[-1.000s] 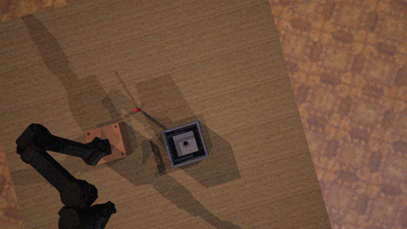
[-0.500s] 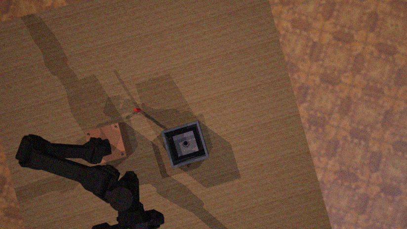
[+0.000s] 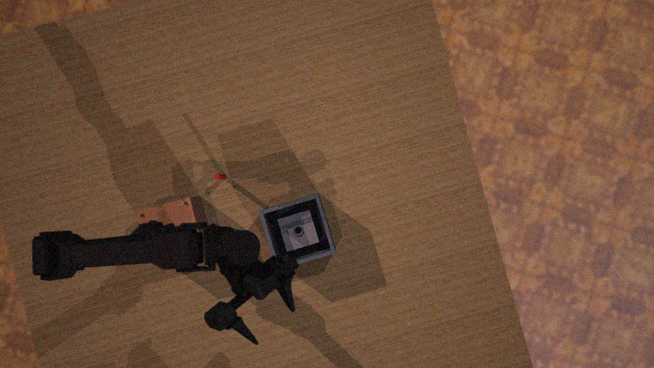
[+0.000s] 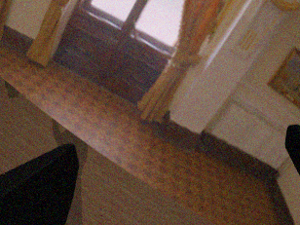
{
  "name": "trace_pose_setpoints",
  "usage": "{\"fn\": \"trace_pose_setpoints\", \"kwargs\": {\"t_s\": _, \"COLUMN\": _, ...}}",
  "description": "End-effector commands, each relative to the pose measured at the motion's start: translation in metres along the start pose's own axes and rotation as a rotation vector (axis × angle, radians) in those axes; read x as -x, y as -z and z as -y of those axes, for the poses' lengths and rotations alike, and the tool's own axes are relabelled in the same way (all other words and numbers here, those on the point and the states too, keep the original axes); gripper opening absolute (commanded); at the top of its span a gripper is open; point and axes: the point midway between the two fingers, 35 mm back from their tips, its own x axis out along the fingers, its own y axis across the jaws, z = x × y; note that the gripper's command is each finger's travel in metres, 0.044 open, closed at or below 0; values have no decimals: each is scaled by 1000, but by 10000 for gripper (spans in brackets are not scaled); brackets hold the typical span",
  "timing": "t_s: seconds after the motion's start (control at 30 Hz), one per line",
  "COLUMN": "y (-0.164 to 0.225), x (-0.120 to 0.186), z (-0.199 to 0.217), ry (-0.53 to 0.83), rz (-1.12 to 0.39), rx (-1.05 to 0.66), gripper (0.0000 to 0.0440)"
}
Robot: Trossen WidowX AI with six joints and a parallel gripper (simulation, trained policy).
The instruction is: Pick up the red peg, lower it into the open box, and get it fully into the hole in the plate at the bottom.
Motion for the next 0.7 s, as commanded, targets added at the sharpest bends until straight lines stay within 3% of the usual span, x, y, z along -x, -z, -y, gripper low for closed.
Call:
{"fn": "trace_pose_setpoints", "kwargs": {"t_s": 0.0, "y": 9, "x": 16, "z": -31, "ry": -107, "rz": -5, "rx": -4, "gripper": 440}}
{"fn": "trace_pose_setpoints", "kwargs": {"t_s": 0.33, "y": 54, "x": 82, "z": -106, "ry": -412, "rz": -92, "rx": -29, "gripper": 440}}
{"fn": "trace_pose_setpoints", "kwargs": {"t_s": 0.67, "y": 120, "x": 143, "z": -142, "ry": -604, "rz": -284, "rx": -10, "gripper": 440}}
